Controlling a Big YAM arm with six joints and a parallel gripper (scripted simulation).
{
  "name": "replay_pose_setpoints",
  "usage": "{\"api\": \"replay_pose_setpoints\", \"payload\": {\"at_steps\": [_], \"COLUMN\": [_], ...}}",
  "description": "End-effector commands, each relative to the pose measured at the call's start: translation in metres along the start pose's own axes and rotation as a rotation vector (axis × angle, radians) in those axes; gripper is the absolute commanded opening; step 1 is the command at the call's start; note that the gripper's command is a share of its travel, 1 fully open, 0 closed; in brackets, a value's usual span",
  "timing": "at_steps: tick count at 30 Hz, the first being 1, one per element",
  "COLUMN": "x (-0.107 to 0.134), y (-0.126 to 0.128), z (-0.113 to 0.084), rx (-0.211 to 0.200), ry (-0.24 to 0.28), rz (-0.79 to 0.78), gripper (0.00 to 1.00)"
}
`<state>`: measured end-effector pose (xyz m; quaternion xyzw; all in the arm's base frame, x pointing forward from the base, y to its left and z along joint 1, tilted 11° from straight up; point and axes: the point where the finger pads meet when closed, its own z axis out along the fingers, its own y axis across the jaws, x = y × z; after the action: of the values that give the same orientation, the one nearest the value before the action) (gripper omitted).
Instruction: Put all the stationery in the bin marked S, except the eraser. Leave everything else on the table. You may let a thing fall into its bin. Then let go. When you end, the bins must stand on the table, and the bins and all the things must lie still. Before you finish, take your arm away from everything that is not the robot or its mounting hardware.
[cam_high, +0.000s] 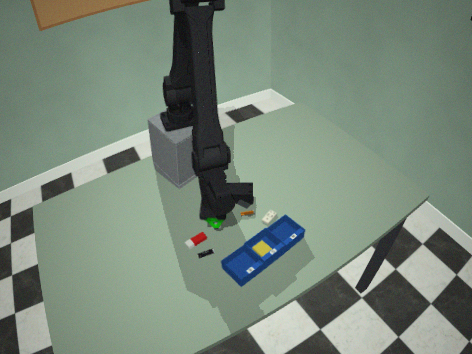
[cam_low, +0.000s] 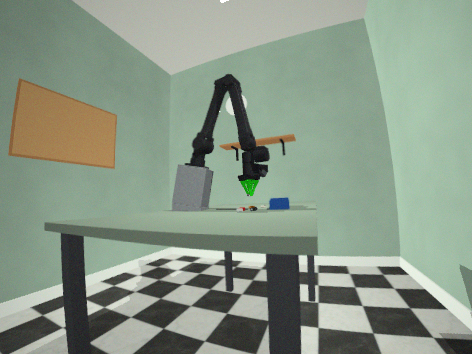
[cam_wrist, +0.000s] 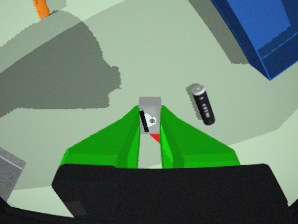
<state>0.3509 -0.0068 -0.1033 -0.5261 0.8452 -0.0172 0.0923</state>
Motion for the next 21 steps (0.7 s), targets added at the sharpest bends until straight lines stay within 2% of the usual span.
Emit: {"api": "replay_pose_setpoints", "payload": {"at_steps": [1, 3, 5, 8, 9, 11, 13, 21], "x": [-0.003, -0.003, 0.000, 0.000, -0.018, -0.018, -0.024, -0.068], "y": [-0.008, -0.008, -0.006, -0.007, -0.017, -0.017, -0.013, -0.029], "z": [-0.003, -0.003, -0.013, -0.014, -0.016, -0.016, -0.006, -0.006], "rx": [0.016, 0.016, 0.015, 0.016, 0.032, 0.032, 0.003, 0.006], "ry": [-0.010, -0.010, -0.009, -0.009, -0.019, -0.019, -0.003, -0.005], "rz": [-0.001, -0.001, 0.002, 0.002, -0.003, -0.003, 0.000, 0.000], "gripper": [0.10, 0.10, 0.10, 0.10, 0.10, 0.10, 0.10, 0.10]}}
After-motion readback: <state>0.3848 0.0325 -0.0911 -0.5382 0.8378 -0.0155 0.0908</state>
